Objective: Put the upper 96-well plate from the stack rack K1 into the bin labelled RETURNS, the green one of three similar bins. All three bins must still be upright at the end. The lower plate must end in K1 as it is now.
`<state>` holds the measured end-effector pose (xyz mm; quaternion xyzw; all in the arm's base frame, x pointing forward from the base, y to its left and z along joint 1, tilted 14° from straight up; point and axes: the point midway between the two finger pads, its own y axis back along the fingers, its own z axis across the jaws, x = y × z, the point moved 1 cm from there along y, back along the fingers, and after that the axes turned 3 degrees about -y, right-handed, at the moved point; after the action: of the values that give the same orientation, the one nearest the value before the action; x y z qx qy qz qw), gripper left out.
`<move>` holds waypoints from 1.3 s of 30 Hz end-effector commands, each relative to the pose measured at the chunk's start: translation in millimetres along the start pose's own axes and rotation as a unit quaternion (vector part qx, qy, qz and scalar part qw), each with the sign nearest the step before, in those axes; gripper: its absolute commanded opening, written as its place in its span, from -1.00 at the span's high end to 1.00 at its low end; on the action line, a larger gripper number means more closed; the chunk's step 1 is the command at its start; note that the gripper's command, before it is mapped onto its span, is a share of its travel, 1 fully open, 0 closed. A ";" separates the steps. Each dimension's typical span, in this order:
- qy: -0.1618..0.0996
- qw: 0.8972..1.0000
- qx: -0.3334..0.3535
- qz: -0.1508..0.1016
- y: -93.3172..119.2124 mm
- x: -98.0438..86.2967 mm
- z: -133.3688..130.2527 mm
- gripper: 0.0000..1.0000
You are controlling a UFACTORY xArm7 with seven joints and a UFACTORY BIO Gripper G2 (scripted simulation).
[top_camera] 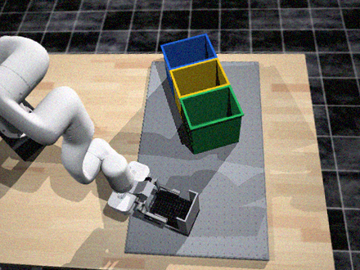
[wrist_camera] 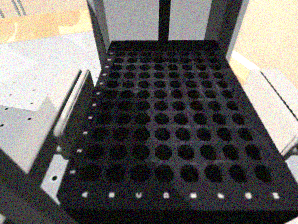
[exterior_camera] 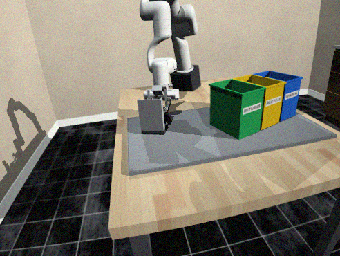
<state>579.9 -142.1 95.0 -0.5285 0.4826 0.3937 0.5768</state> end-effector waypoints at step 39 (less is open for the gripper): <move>0.000 1.000 0.000 -0.001 -0.7 -64.5 3.2 1.00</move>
<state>567.5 -135.9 150.8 -0.5285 0.4824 0.3937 0.5770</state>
